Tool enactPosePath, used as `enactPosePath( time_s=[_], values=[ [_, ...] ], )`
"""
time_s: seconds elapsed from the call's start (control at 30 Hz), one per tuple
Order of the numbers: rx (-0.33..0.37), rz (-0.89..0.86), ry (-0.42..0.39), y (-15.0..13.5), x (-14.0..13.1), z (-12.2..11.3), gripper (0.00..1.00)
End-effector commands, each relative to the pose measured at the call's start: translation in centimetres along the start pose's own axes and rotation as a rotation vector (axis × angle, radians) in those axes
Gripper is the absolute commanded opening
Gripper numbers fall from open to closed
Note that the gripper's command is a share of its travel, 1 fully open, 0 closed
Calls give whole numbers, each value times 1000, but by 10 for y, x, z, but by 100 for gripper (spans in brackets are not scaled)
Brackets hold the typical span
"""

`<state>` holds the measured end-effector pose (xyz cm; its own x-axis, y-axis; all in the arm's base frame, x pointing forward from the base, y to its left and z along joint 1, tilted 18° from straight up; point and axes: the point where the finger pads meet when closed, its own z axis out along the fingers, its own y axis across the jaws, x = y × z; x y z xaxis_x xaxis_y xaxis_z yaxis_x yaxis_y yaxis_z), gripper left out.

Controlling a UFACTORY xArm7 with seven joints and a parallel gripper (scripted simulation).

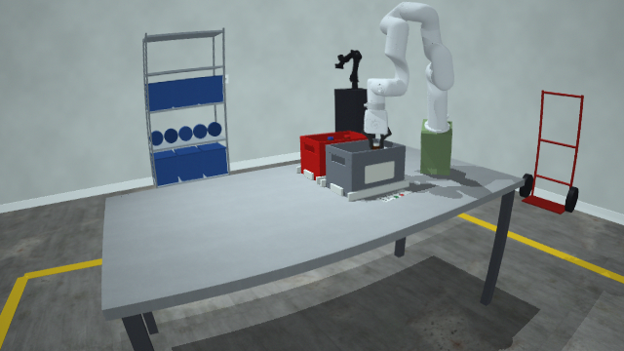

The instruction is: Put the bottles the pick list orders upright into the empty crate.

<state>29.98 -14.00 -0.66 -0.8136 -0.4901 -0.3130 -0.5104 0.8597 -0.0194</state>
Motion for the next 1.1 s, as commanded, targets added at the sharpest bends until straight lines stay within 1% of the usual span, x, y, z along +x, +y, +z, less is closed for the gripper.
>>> enactPosePath(
  time_s=[0.0,0.77,0.8,1.07],
  values=[
    [3,0,-1,-1,0,-1,0],
    [3,0,-1,-1,0,-1,0],
    [3,0,-1,-1,0,3,65],
    [3,0,-1,-1,0,3,65]
  ],
)
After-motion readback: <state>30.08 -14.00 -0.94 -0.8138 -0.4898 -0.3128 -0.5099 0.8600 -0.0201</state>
